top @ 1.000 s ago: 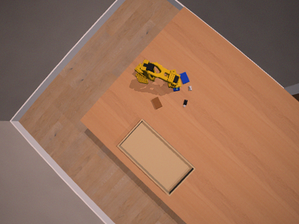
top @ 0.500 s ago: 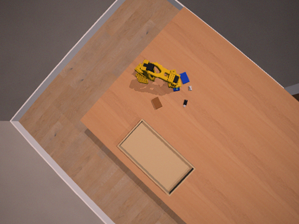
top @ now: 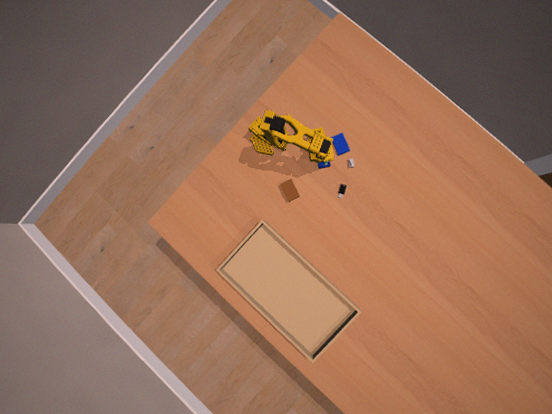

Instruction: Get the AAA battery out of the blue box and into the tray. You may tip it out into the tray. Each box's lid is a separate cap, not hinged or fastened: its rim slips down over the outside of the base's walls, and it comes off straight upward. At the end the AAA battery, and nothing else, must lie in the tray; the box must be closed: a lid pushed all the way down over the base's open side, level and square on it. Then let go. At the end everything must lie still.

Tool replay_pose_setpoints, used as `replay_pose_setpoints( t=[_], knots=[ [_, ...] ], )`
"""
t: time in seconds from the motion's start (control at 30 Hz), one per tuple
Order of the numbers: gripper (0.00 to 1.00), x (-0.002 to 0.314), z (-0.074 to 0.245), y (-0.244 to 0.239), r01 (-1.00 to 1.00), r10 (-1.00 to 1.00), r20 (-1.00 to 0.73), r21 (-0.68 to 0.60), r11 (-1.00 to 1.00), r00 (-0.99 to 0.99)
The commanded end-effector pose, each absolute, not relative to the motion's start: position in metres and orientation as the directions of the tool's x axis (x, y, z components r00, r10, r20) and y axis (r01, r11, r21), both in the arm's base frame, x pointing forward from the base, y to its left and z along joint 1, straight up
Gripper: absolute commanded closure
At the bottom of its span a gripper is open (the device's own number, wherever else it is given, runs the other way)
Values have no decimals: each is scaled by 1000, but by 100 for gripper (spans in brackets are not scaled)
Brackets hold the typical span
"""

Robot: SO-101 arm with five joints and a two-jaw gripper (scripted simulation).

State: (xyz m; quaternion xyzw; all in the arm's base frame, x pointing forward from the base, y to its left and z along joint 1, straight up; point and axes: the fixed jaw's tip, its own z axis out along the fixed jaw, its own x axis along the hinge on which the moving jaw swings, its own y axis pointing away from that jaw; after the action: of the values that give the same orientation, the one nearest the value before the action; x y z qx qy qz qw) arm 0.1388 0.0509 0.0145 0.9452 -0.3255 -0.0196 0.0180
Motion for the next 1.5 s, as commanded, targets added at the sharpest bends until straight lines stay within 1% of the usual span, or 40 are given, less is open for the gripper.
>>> replay_pose_setpoints(
  t=[0.0, 0.43, 0.7, 1.47],
  knots=[
    [80, 148, 27, 53, -616, -616, 0, 0, -788, 788],
    [80, 148, 55, 53, -616, -616, 0, 0, -788, 788],
    [80, 147, 63, 53, -616, -616, 0, 0, -788, 788],
    [80, 146, 67, 52, -616, -616, 0, 0, -788, 788]
  ],
)
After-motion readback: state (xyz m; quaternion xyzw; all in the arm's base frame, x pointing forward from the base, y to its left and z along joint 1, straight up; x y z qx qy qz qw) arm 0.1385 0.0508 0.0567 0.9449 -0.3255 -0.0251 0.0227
